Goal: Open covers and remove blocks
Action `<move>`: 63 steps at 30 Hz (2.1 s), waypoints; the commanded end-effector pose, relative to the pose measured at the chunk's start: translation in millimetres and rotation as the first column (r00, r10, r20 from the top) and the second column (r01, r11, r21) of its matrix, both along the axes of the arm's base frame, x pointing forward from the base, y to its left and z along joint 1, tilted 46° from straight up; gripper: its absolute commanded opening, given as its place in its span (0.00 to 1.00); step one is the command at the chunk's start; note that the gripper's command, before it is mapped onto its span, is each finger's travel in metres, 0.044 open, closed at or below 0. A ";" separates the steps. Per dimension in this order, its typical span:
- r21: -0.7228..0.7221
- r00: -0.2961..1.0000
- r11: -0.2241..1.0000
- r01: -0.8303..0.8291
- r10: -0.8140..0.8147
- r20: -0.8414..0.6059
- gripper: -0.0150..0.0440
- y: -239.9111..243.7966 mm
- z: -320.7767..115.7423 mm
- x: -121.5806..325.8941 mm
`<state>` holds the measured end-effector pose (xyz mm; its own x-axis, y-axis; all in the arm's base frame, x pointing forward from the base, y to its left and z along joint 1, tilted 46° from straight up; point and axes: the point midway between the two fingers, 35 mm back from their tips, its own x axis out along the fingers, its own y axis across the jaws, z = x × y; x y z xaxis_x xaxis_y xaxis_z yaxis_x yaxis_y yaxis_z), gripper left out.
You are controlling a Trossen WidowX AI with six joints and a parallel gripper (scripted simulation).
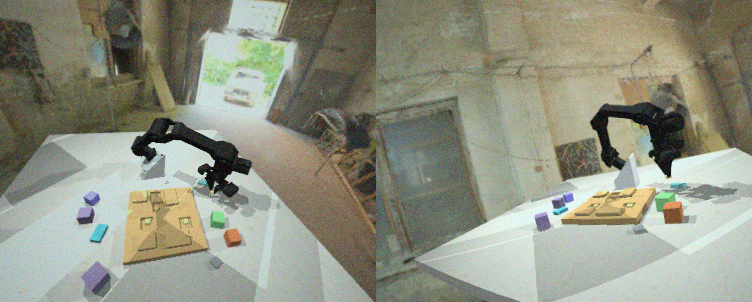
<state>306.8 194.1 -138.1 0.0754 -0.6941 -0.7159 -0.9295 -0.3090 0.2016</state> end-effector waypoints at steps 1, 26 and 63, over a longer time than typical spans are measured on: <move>-0.010 1.000 1.000 -0.002 0.002 -0.008 0.39 -8.7 -7.7 0.1; -0.013 1.000 1.000 -0.002 0.002 -0.007 0.39 -38.4 -36.2 2.6; -0.009 1.000 1.000 0.002 -0.002 -0.001 1.00 -55.2 -51.1 2.7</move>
<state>309.4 137.7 -190.6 0.0736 -0.7007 -0.7096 -0.9298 -0.3055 0.2052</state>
